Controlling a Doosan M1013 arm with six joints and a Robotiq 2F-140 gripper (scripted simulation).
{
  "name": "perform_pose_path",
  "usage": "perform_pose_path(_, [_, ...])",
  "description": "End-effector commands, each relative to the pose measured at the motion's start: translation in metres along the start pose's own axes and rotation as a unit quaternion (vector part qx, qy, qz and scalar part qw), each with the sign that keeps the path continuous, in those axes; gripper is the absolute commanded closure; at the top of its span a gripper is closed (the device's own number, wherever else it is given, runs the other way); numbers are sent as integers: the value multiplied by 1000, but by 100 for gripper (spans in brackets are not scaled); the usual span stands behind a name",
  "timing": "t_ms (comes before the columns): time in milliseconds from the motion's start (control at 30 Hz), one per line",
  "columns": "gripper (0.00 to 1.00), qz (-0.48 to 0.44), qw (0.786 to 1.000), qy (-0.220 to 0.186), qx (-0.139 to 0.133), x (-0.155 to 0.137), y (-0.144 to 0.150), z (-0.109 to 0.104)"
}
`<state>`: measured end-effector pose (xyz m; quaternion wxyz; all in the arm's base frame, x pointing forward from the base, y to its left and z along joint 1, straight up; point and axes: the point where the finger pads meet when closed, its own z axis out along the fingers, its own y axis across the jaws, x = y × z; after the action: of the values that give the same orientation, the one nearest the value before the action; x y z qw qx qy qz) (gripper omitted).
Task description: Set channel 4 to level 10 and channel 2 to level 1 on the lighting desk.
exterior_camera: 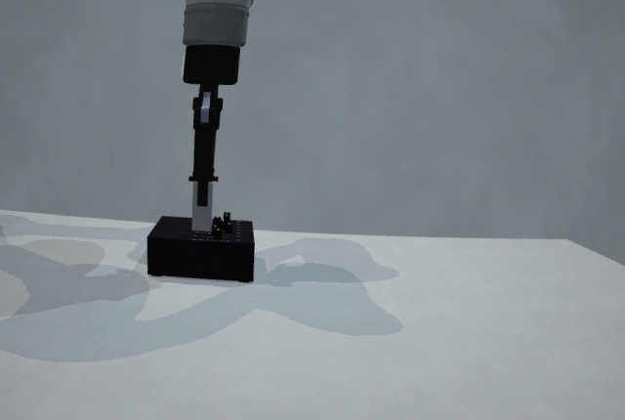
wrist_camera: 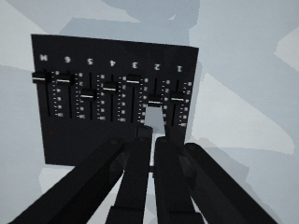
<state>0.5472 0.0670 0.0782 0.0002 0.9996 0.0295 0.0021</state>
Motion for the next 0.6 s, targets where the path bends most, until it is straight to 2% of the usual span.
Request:
perform_pose_path(0, [90,0,1000,0,0,2,0,0])
perform_pose_path(567, [90,0,1000,0,0,10,0,0])
